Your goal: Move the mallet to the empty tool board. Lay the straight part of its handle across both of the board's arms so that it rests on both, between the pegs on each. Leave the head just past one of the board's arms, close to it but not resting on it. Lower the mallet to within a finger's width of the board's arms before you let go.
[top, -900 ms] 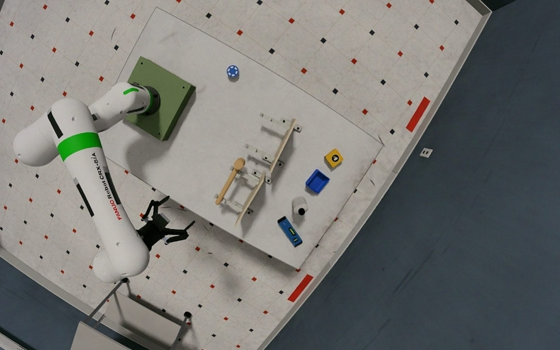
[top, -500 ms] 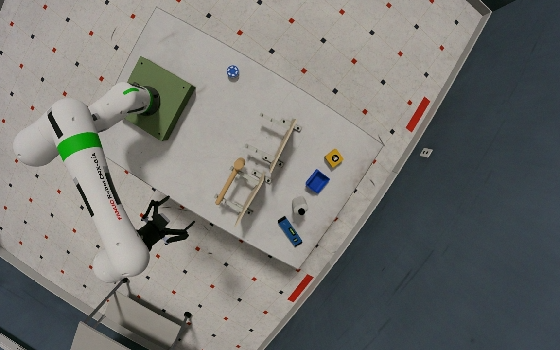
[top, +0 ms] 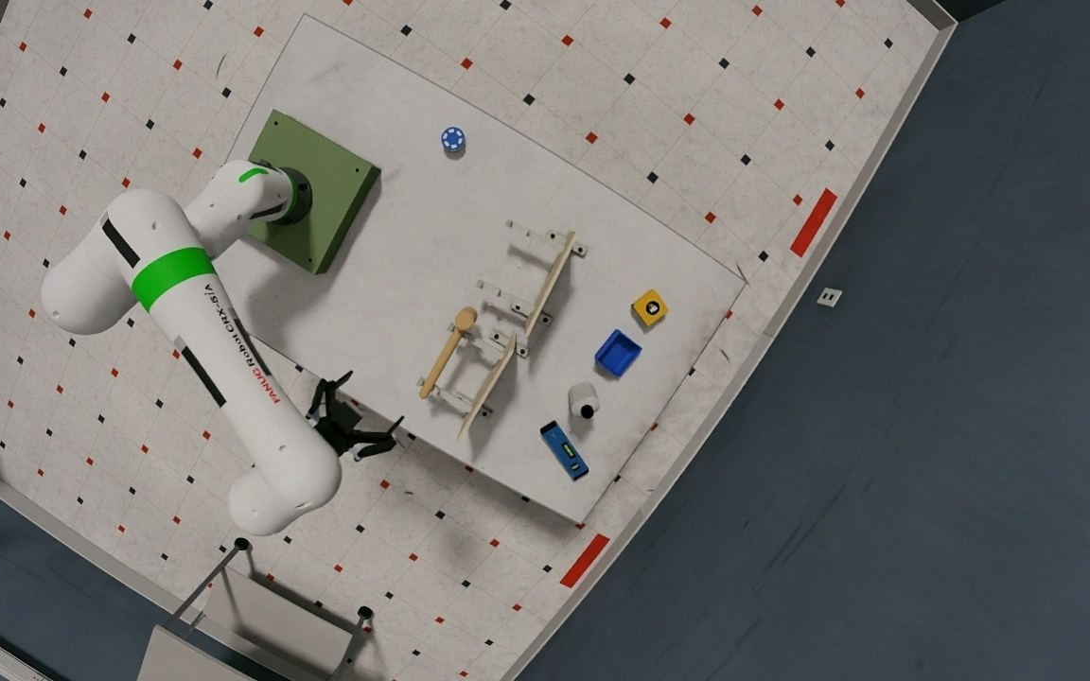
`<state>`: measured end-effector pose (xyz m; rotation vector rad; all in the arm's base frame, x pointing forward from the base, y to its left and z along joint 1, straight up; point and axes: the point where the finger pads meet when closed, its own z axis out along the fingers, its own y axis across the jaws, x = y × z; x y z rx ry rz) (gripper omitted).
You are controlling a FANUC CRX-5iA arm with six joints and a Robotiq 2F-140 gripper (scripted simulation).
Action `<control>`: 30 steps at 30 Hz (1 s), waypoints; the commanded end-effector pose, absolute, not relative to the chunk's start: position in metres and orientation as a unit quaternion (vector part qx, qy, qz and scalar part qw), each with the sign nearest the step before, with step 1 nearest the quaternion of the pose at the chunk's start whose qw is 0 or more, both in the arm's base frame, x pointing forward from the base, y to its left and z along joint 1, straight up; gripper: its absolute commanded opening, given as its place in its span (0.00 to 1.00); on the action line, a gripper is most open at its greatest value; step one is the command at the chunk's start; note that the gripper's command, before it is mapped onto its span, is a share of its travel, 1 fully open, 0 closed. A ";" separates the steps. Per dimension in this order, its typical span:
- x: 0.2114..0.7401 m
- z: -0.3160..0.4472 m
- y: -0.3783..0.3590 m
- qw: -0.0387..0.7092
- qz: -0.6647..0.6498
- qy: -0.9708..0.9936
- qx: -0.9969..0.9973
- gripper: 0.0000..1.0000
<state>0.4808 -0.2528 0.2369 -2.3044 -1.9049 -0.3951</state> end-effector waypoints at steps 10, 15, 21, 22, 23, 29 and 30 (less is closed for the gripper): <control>0.538 0.168 -0.171 0.034 -0.043 -0.667 -0.743 1.00; 0.557 0.144 -0.133 0.012 -0.014 -0.687 -0.727 1.00; 0.566 0.131 -0.111 -0.001 0.000 -0.699 -0.715 1.00; 0.566 0.131 -0.111 -0.001 0.000 -0.699 -0.715 1.00; 0.566 0.131 -0.111 -0.001 0.000 -0.699 -0.715 1.00; 0.565 0.079 -0.111 0.000 0.000 -0.699 -0.715 1.00; 0.565 0.069 -0.111 0.000 0.000 -0.699 -0.715 1.00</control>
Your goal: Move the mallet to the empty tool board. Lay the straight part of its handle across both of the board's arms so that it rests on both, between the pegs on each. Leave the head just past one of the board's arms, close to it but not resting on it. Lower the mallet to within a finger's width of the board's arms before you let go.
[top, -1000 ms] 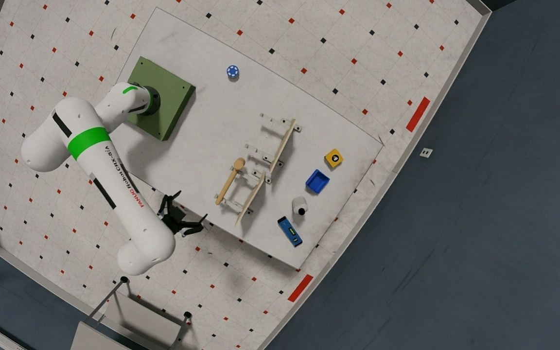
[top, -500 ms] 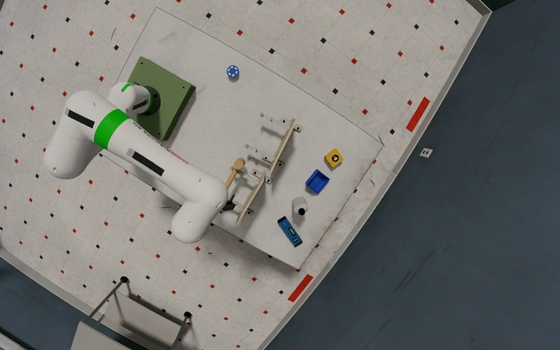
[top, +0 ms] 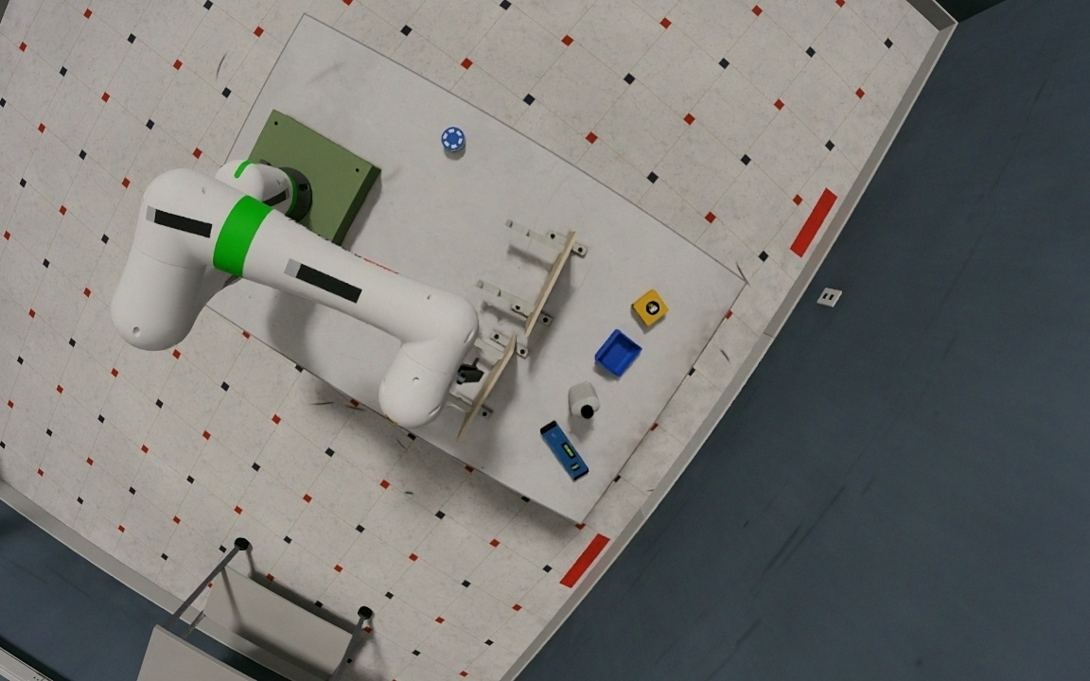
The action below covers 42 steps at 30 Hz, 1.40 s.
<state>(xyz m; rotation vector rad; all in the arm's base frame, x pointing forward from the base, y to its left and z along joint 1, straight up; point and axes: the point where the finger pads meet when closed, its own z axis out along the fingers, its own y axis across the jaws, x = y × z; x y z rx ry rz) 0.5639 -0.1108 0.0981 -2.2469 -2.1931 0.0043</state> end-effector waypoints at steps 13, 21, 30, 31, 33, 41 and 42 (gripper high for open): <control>0.565 0.033 -0.111 0.000 0.000 -0.699 -0.715 1.00; 0.565 0.033 -0.111 0.000 0.000 -0.699 -0.715 0.10; 0.565 0.033 -0.111 0.000 0.000 -0.699 -0.715 0.10; 0.565 0.033 -0.111 0.000 0.000 -0.699 -0.715 0.10; 0.565 0.033 -0.111 0.000 0.000 -0.699 -0.715 0.10; 0.565 0.033 -0.111 0.000 0.000 -0.699 -0.715 0.10; 0.565 0.033 -0.111 0.000 0.000 -0.699 -0.715 0.10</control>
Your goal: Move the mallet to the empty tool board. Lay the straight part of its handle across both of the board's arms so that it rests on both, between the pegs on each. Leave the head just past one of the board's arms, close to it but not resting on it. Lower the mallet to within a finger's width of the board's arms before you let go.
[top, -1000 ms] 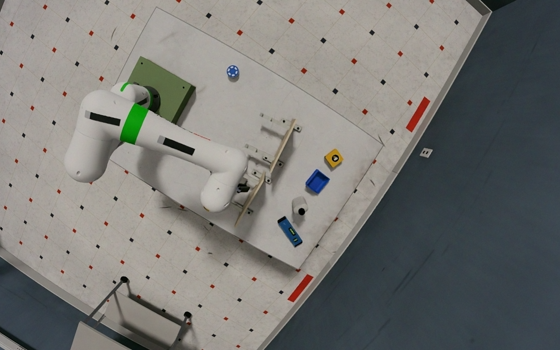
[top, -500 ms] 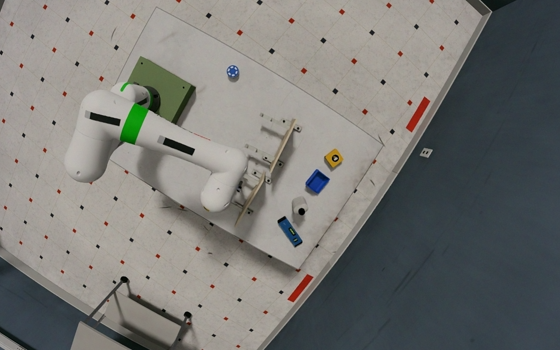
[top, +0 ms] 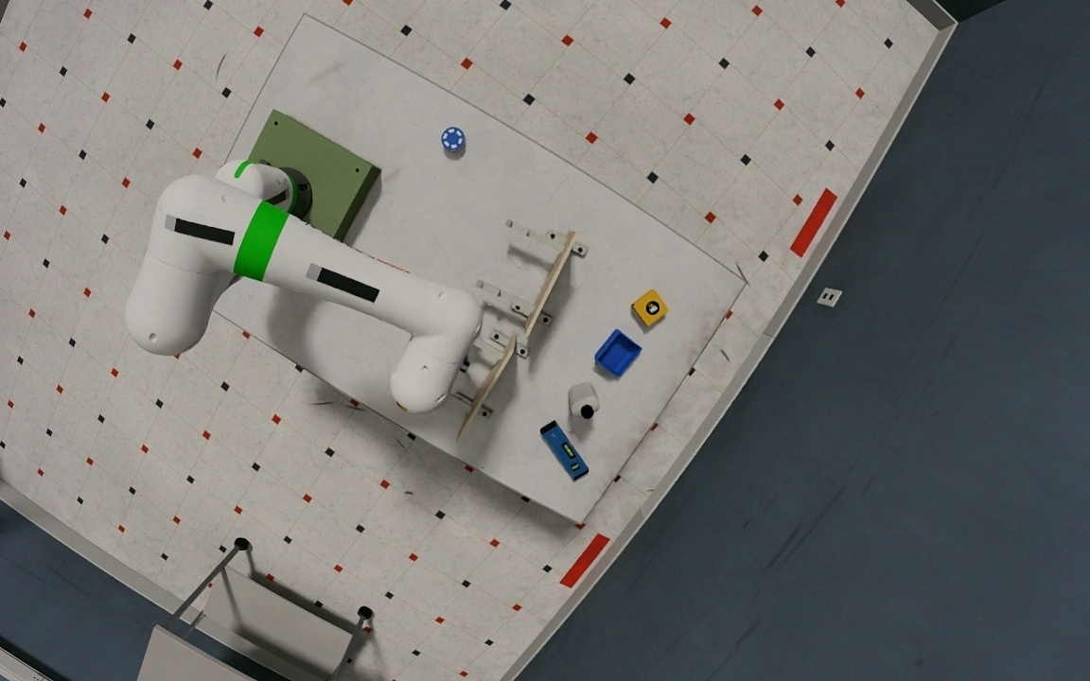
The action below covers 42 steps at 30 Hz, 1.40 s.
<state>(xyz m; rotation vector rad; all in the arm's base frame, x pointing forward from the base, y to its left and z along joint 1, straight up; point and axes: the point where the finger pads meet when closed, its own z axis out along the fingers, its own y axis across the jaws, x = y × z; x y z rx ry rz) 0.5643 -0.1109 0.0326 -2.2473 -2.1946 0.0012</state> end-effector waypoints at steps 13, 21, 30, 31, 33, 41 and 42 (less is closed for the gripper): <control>0.565 0.086 -0.111 -0.001 0.000 -0.699 -0.715 0.10; 0.567 0.132 -0.111 -0.001 0.000 -0.699 -0.715 0.10; 0.584 0.129 -0.018 -0.001 0.000 -0.699 -0.715 0.10; 0.585 0.129 -0.007 -0.001 0.000 -0.699 -0.715 0.10; 0.586 0.128 0.015 -0.001 0.000 -0.699 -0.715 0.10; 0.584 0.125 0.092 -0.001 0.000 -0.699 -0.715 0.10; 0.583 0.125 0.104 -0.001 0.000 -0.699 -0.715 0.10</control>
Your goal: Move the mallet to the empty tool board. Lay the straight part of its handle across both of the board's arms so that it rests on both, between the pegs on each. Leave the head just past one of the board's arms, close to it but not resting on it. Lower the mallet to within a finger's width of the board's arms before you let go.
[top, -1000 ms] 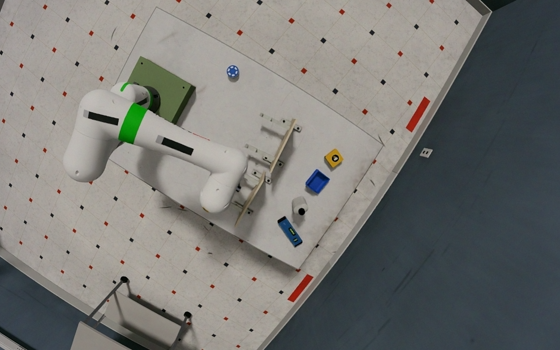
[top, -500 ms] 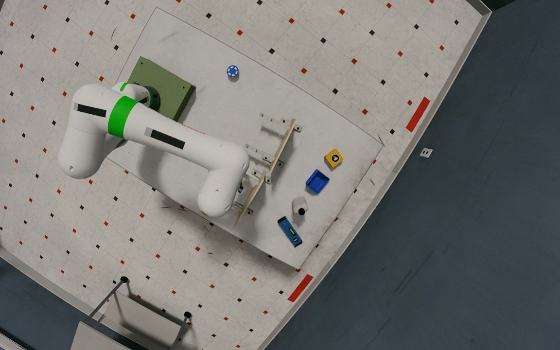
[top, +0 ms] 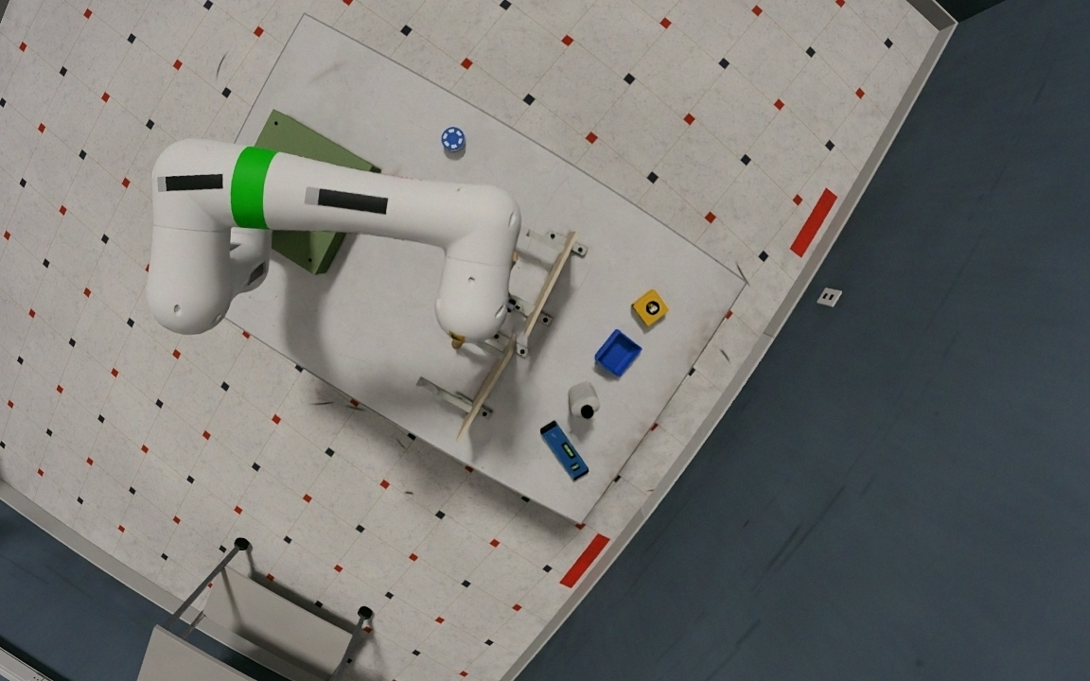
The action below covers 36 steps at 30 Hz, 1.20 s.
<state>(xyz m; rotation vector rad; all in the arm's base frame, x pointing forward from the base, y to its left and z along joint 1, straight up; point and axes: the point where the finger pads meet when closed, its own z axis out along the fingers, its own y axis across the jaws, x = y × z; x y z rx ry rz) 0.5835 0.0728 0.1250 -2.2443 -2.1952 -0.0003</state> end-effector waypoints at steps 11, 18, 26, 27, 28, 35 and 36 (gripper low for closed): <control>0.569 0.122 0.183 -0.001 0.000 -0.699 -0.715 0.10; 0.569 0.122 0.184 -0.001 0.000 -0.727 -0.686 0.10; 0.568 0.092 0.183 0.000 0.000 -0.730 -0.684 0.10; 0.568 0.081 0.183 0.000 0.000 -0.730 -0.684 0.10; 0.568 0.081 0.183 0.000 0.000 -0.730 -0.684 0.10; 0.568 0.039 0.183 0.000 0.000 -0.730 -0.684 0.10; 0.568 0.039 0.182 0.000 0.000 -0.730 -0.684 0.10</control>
